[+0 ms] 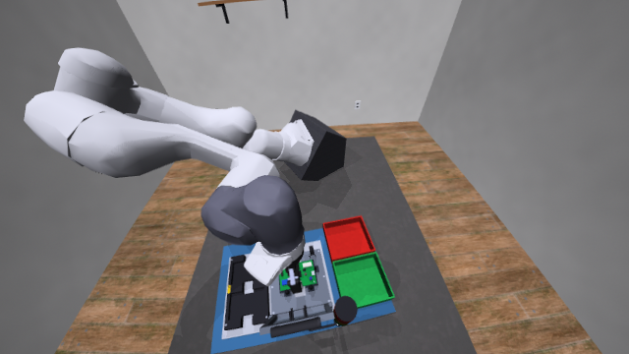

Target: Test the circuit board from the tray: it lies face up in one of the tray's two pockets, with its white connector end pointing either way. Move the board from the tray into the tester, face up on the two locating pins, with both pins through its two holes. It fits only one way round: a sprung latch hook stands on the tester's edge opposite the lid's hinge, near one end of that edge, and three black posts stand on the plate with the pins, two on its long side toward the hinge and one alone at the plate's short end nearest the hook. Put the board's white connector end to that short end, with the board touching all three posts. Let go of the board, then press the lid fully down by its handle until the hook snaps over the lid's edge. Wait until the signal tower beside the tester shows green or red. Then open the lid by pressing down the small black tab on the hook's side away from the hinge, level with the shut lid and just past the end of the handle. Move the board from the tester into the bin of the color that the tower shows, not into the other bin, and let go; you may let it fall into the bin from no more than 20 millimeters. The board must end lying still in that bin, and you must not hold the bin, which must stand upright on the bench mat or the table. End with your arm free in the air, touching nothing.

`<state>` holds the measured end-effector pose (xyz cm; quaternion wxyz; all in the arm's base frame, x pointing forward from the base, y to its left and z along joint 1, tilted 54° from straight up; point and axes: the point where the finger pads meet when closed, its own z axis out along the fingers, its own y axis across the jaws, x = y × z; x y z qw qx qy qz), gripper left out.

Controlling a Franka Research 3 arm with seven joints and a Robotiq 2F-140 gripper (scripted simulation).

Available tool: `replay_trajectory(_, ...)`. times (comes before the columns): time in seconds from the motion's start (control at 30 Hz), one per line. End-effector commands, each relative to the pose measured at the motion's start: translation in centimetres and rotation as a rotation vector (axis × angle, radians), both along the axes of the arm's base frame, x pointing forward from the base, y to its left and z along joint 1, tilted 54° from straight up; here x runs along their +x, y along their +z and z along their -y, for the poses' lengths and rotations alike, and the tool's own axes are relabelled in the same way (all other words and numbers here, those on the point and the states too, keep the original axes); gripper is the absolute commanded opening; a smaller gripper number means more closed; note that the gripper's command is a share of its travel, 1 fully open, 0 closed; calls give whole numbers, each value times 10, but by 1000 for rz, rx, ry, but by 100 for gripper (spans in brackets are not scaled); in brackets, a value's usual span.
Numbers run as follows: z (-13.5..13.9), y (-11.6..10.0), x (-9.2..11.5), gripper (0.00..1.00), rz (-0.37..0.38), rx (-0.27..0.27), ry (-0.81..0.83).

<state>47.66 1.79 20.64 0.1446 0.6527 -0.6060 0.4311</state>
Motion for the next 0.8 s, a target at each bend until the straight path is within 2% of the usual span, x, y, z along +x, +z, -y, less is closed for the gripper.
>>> replay_trajectory(0.0,0,0,1,46,3,3,-1)
replay_trajectory(0.77,2,-2,2,46,3,3,-1)
